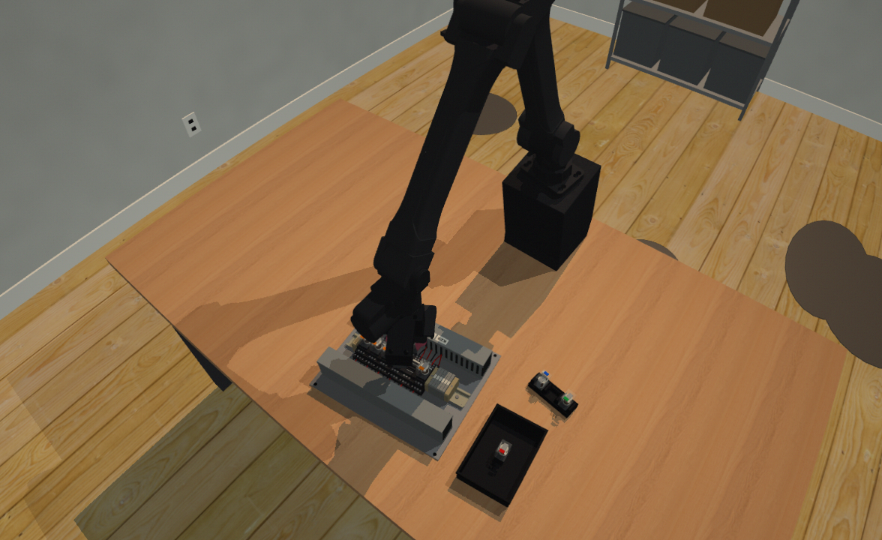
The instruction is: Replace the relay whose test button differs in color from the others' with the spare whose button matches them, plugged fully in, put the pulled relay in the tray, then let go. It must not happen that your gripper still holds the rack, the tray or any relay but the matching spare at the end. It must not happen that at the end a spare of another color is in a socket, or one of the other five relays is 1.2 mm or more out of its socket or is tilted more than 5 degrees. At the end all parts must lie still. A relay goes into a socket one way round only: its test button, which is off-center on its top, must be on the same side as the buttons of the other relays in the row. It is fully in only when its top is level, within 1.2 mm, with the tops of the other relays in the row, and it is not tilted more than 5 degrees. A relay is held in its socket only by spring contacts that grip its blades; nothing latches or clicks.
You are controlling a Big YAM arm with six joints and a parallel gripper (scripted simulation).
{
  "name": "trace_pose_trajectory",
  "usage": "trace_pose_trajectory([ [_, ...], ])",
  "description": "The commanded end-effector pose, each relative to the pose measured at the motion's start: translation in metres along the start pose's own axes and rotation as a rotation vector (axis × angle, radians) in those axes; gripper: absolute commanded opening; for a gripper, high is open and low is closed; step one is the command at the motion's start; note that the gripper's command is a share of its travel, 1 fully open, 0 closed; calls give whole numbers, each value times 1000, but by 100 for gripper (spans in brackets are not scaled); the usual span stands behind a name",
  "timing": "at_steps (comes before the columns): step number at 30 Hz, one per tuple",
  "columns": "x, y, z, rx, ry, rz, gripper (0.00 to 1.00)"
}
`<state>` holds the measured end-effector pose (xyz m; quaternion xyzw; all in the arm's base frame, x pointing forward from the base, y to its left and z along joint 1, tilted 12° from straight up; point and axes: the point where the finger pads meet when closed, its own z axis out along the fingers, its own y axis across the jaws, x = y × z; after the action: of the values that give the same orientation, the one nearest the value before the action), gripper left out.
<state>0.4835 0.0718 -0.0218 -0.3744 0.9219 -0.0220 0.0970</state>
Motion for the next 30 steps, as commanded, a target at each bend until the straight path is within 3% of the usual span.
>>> trace_pose_trajectory([
  [1,-10,-5,-10,11,-23,107,0],
  [11,-10,-5,-10,11,-23,141,0],
  [24,-10,-5,-10,7,-25,528,0],
  [30,-10,-5,-10,7,-26,587,0],
])
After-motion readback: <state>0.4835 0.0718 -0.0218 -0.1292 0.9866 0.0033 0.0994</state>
